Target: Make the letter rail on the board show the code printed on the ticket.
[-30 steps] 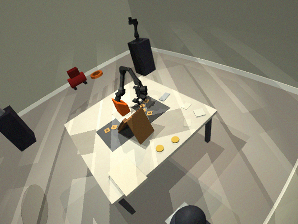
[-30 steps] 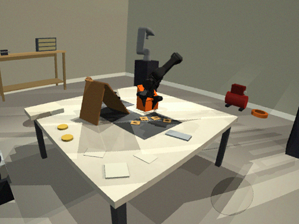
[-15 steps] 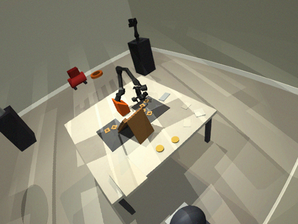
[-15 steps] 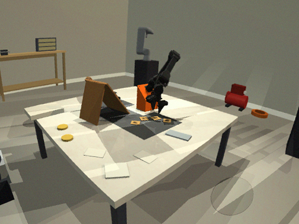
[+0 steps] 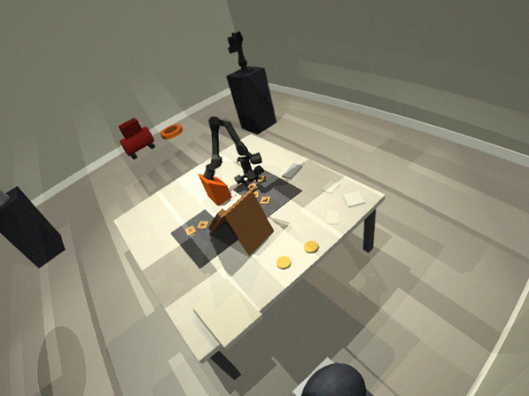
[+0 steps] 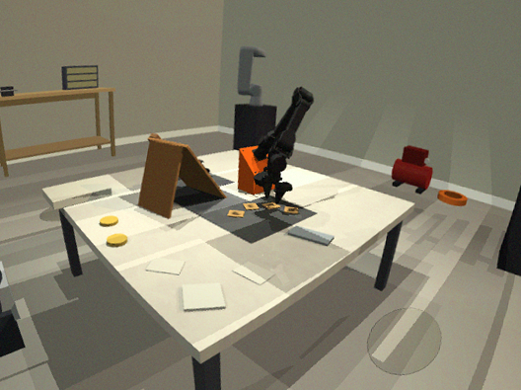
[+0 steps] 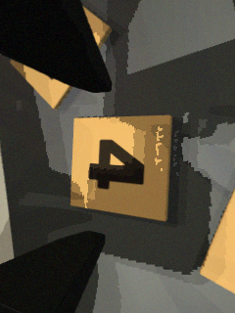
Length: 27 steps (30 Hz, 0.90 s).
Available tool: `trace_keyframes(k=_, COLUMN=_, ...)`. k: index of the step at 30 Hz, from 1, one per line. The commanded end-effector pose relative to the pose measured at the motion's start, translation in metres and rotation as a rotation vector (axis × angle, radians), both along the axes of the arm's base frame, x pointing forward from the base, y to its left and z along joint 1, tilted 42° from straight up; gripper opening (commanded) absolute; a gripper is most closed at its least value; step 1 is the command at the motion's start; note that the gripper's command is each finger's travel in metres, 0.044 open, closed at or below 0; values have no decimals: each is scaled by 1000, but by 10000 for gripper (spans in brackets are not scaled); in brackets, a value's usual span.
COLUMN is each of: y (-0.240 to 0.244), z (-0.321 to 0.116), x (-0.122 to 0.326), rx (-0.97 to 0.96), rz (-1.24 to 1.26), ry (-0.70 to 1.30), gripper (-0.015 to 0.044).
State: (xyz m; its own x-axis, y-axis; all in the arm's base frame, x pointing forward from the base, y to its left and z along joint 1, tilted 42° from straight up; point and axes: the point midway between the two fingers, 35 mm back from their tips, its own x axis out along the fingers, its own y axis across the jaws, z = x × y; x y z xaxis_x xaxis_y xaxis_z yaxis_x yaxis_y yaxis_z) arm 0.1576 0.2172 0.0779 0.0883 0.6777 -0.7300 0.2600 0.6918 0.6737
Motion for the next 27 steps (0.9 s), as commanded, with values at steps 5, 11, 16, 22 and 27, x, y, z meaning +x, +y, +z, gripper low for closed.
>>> trace_keyframes(k=5, y=1, z=-4, x=0, rx=-3, rz=-5, ry=2, gripper=340)
trace_keyframes(k=11, y=2, z=-5, x=0, rx=-3, rz=-5, ry=2, gripper=340)
trace_keyframes(k=16, y=7, z=-10, x=0, rx=-3, rz=-5, ry=2, gripper=340)
trace_keyframes(k=22, y=13, z=-17, x=1, rx=-3, rz=-5, ry=3, gripper=340)
trace_keyframes(k=27, y=14, z=-18, x=1, rx=-3, rz=-5, ry=3, gripper=340)
